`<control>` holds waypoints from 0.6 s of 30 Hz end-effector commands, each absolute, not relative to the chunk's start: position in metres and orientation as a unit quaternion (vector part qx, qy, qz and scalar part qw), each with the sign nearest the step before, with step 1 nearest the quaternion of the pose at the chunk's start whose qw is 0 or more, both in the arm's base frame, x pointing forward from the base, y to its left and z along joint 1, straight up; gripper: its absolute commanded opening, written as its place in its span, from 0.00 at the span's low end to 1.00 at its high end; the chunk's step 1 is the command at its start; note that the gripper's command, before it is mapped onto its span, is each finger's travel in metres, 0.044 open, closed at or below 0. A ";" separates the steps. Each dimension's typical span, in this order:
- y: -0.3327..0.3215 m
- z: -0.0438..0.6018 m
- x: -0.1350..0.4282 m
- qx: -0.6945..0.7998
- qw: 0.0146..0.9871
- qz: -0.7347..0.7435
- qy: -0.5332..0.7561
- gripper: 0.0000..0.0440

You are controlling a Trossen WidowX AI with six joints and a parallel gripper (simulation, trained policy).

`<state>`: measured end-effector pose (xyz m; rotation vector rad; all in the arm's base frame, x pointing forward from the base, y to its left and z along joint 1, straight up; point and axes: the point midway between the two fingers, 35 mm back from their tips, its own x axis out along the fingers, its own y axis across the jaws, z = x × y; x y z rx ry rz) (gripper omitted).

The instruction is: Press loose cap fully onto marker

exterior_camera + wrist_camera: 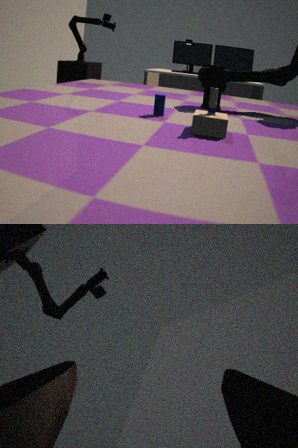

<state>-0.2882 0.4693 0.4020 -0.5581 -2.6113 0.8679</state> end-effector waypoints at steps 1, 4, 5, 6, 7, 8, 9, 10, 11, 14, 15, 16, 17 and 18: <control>0.476 0.407 -0.285 -0.207 0.183 0.298 -0.914 0.73; 0.478 0.413 -0.282 -0.213 0.198 0.287 -0.913 0.74; 0.479 0.415 -0.281 -0.214 0.203 0.284 -0.912 0.74; 0.480 0.418 -0.280 -0.216 0.207 0.280 -0.912 0.74; 0.480 0.420 -0.279 -0.218 0.212 0.277 -0.912 0.74; 0.481 0.422 -0.278 -0.219 0.217 0.274 -0.911 0.74; 0.481 0.424 -0.277 -0.221 0.222 0.270 -0.910 0.74; 0.482 0.426 -0.276 -0.222 0.227 0.267 -0.910 0.74; 0.482 0.428 -0.275 -0.224 0.231 0.264 -0.909 0.74; 0.483 0.435 -0.272 -0.228 0.245 0.254 -0.907 0.74; 0.484 0.437 -0.271 -0.229 0.250 0.251 -0.907 0.73; 0.484 0.439 -0.270 -0.230 0.255 0.248 -0.906 0.73; 0.484 0.441 -0.269 -0.231 0.260 0.245 -0.905 0.73; 0.484 0.443 -0.268 -0.232 0.264 0.242 -0.904 0.73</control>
